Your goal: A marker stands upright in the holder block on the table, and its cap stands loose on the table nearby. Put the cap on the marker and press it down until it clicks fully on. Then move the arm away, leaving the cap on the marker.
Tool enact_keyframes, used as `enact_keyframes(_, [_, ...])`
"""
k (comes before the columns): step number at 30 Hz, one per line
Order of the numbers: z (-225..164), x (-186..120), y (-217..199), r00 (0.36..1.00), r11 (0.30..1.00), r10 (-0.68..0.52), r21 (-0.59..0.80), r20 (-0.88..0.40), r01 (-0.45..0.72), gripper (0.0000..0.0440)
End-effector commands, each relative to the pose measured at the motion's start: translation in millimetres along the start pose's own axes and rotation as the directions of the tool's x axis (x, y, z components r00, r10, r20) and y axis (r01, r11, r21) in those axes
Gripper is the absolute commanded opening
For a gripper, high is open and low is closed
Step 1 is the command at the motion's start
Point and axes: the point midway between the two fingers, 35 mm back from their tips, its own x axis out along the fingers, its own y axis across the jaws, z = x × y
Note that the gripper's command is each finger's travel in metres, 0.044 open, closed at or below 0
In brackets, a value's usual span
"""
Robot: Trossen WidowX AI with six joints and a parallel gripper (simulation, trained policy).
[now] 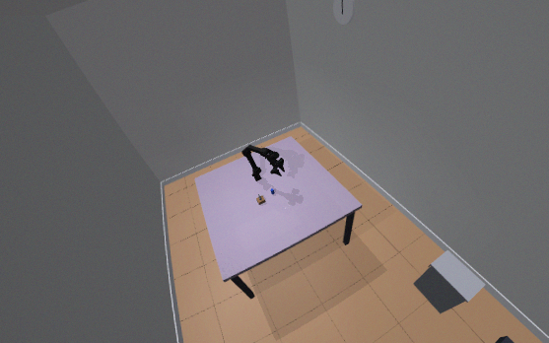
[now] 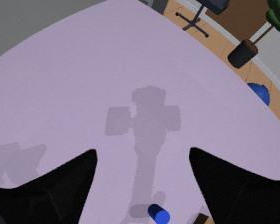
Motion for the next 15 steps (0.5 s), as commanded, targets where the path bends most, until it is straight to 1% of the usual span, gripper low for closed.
enact_keyframes(1, [-9, 5, -4, 0.999, 1.0, 0.005, 0.027, -0.044, -0.003, 0.0338])
enact_keyframes(15, [-38, 20, -19, 0.981, 0.994, 0.017, 0.106, -0.192, 0.003, 0.0337])
